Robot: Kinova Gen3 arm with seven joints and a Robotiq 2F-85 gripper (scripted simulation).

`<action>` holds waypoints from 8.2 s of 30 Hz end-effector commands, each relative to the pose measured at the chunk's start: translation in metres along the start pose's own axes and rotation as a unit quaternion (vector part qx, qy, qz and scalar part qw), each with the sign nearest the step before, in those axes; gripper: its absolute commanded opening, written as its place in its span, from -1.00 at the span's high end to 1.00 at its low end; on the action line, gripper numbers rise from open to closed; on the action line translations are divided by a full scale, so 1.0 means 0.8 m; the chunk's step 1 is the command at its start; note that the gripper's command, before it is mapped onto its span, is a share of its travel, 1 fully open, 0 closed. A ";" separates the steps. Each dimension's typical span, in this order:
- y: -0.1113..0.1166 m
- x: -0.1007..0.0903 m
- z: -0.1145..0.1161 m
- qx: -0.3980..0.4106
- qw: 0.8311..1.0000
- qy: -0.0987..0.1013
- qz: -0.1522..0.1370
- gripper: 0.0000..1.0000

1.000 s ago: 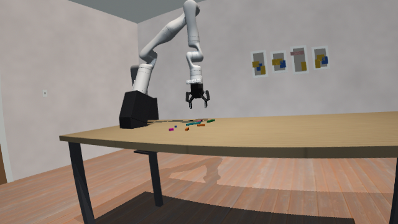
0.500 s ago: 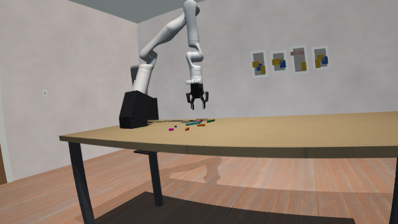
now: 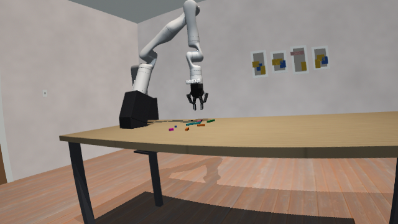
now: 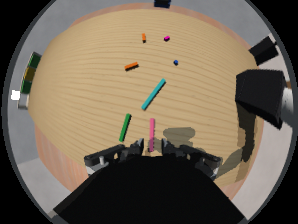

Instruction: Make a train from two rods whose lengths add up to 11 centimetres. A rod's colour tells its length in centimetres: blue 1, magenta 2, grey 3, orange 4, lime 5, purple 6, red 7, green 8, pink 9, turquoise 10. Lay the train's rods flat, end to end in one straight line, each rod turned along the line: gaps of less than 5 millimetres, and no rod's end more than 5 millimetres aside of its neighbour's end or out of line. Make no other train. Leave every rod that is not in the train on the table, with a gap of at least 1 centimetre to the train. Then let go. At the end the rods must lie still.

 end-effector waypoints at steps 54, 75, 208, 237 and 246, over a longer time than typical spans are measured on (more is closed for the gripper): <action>0.001 0.058 0.000 0.010 1.000 0.000 0.004 0.52; 0.001 0.065 0.000 0.010 1.000 0.000 0.004 0.52; 0.004 0.065 -0.008 0.010 1.000 0.000 0.004 0.52; -0.002 0.065 -0.006 0.010 1.000 0.000 0.004 0.52; -0.003 0.065 -0.005 0.010 1.000 0.000 0.004 0.52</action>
Point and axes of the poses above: the point where the finger pads meet when closed, its own x axis out along the fingers, its own z axis across the jaws, y = z × x, the point moved 5 cm from there along -x, back along the fingers, and after that the axes turned 11 degrees about -x, right-handed, at the moved point
